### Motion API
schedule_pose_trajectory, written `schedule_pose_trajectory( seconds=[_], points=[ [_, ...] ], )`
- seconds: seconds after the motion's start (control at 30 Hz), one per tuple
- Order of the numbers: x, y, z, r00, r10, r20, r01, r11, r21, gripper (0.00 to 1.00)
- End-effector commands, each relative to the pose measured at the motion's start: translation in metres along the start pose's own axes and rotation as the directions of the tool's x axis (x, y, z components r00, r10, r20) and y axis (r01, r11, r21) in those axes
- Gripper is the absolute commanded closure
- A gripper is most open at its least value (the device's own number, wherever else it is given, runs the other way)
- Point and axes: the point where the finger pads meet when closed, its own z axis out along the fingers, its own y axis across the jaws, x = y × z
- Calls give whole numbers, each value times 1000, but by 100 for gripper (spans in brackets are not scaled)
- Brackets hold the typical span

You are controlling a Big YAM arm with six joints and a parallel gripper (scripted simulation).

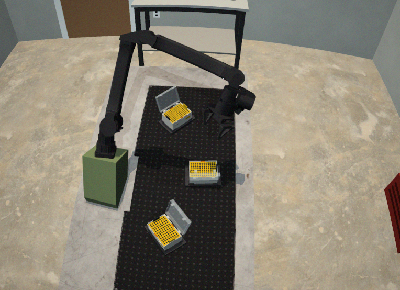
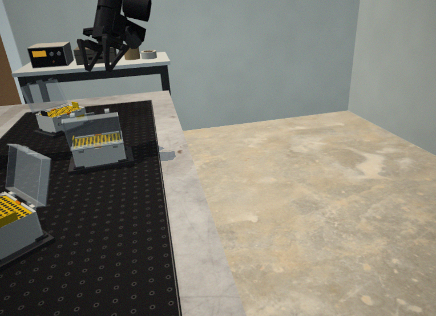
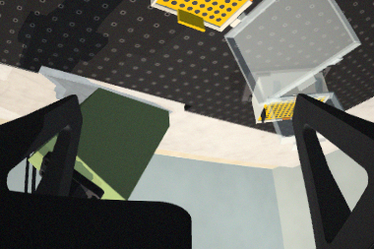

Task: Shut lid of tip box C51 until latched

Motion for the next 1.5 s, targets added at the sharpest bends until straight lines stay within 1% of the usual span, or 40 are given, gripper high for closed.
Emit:
schedule_pose_trajectory(
  seconds=[0.0,0.1,0.17,0.2,0.33,0.5,0.67,0.73,0.77,0.97,1.03,1.07,1.13,1.17,1.23,1.3,1.33,1.47],
  points=[
    [-9,8,-12,982,-187,26,185,980,72,0],
    [-9,8,-12,961,-275,14,271,955,116,0],
    [-9,8,-12,961,-275,14,271,955,116,0],
    [-10,8,-15,952,-304,12,300,944,135,0],
    [-9,8,-13,910,-414,-15,409,894,185,0],
    [-9,8,-13,840,-541,-53,536,807,248,0],
    [-9,8,-13,751,-653,-99,648,698,304,0],
    [-9,8,-13,751,-653,-99,648,698,304,0],
    [-4,2,-14,743,-661,-101,654,687,317,0],
    [-10,9,-13,601,-780,-176,775,514,367,0],
    [-8,6,-13,599,-781,-176,775,511,371,0],
    [-20,2,-37,598,-781,-179,766,491,415,0],
    [-20,0,-31,599,-781,-178,768,497,403,0],
    [-13,4,5,595,-784,-177,785,519,339,0],
    [-17,5,14,595,-784,-178,785,519,338,0],
    [-17,5,14,595,-784,-178,785,519,338,0],
    [-20,5,19,612,-772,-172,772,536,342,0],
    [-29,7,35,613,-771,-174,771,535,345,0]
  ],
)
